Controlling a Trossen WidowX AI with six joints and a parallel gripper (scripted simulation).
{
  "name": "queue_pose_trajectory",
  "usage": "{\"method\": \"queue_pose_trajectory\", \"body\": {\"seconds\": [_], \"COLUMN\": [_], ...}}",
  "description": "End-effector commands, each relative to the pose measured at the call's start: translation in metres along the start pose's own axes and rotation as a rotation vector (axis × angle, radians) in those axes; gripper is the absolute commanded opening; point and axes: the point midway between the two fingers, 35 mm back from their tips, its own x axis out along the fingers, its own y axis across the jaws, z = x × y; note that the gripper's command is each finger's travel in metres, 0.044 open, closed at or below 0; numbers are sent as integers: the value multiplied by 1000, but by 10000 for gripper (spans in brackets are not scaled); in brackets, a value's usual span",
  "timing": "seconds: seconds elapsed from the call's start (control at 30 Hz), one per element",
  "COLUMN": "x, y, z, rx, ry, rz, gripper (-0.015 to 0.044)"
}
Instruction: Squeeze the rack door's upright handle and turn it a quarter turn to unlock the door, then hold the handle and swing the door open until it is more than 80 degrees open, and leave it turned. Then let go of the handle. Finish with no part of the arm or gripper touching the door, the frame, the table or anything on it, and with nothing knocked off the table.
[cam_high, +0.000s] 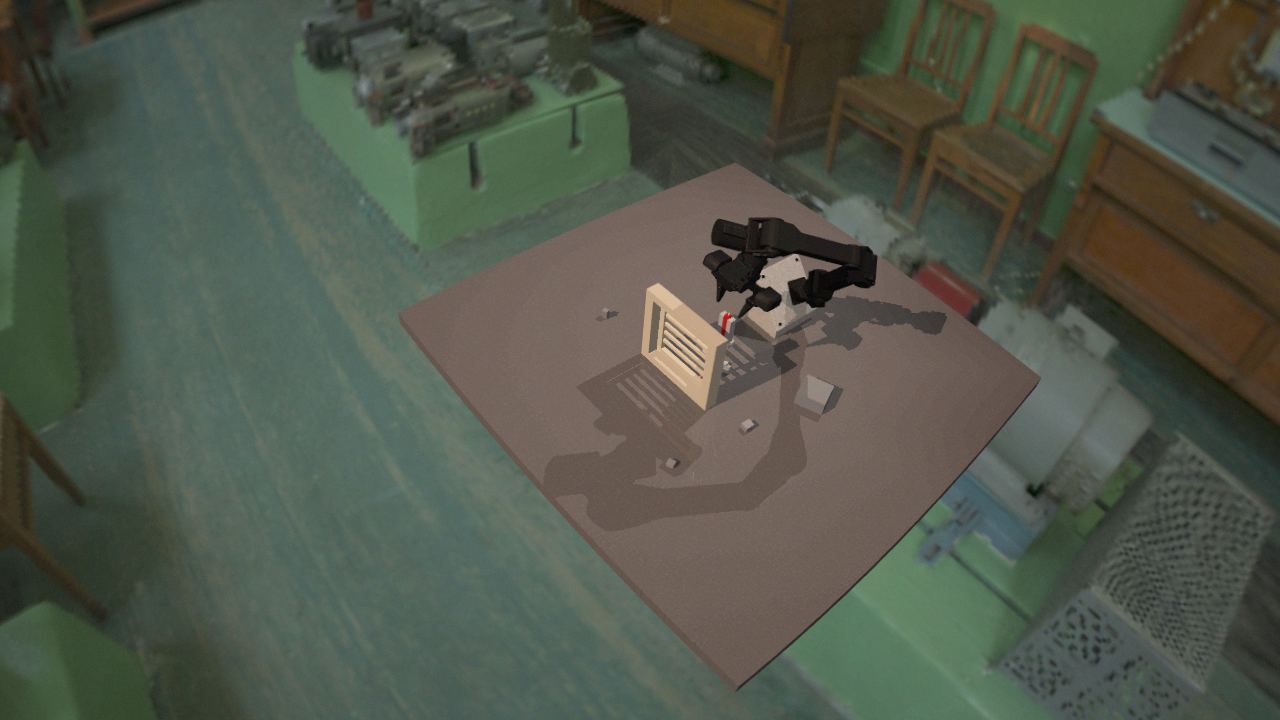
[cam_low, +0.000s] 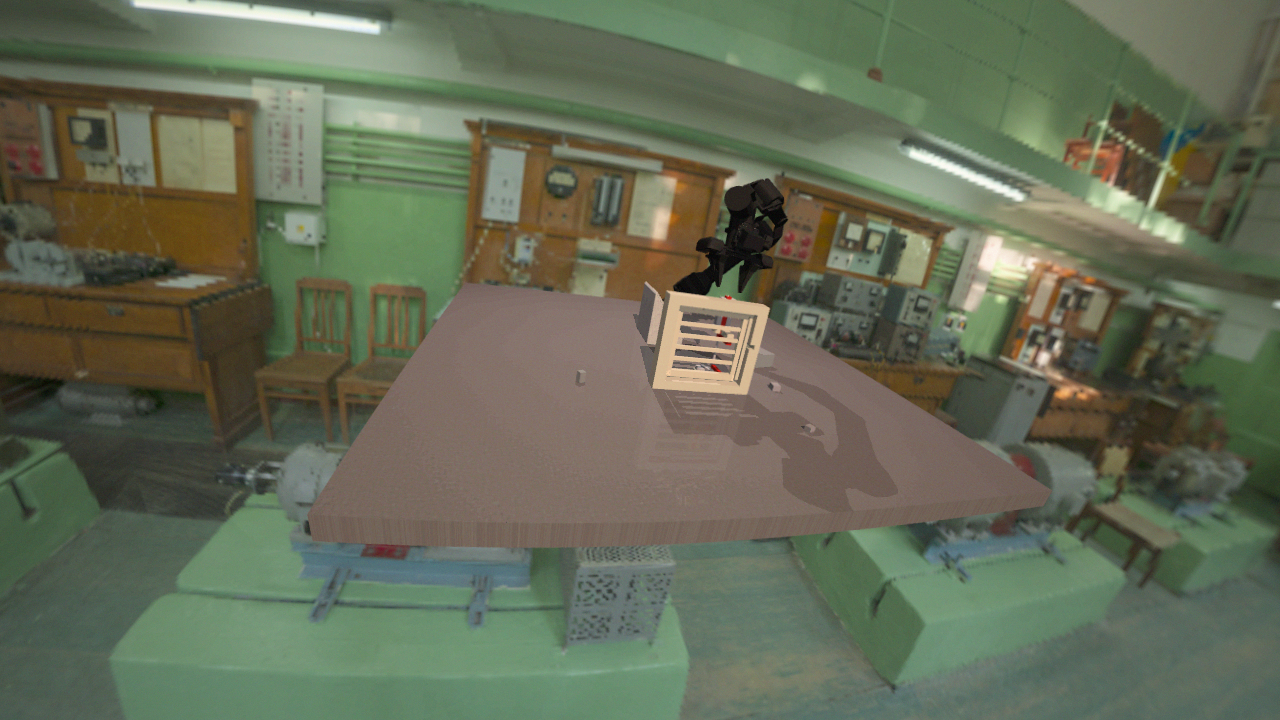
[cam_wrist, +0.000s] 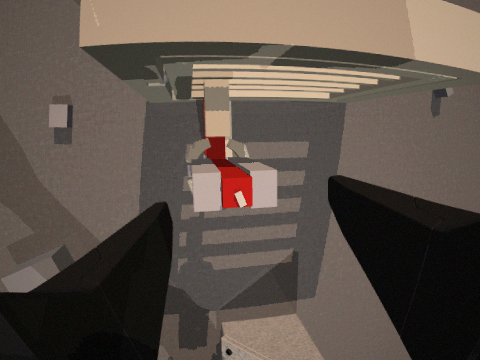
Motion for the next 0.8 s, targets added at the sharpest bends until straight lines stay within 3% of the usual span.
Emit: {"method": "queue_pose_trajectory", "body": {"seconds": [0.0,0.77], "x": [-5,23], "y": [-1,1], "z": [1,-1], "rx": [42,82], "ry": [1,102], "rz": [75,96], "gripper": [292,292]}}
